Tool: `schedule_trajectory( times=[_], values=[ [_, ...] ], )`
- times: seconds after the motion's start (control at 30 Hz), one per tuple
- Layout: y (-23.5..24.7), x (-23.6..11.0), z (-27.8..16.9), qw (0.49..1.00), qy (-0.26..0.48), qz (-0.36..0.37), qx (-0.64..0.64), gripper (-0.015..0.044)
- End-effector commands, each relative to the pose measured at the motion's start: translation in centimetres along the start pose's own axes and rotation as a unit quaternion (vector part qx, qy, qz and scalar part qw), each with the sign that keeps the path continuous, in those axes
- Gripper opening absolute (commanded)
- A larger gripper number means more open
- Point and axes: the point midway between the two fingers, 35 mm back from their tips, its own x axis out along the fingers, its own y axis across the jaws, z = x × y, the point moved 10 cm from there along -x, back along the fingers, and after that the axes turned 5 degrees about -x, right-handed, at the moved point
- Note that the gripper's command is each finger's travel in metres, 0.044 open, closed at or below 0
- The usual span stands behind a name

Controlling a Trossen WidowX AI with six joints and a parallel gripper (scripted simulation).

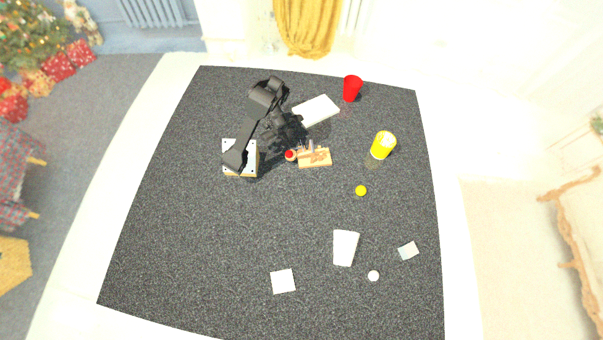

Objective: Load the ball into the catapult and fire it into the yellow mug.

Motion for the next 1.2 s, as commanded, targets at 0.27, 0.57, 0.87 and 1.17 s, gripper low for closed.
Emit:
schedule_trajectory(
  times=[0.27,0.57,0.87,1.17],
  values=[
    [0.3,1.6,1.5,1.0,0.004,0.0,-0.006,0.0],
    [0.3,3.1,2.7,1.0,0.005,0.001,-0.006,0.0],
    [-1.9,-8.0,-1.7,0.999,0.001,-0.024,-0.034,0.0],
    [-2.3,-8.0,-2.0,0.999,-0.008,-0.033,-0.012,0.0105]
  ],
)
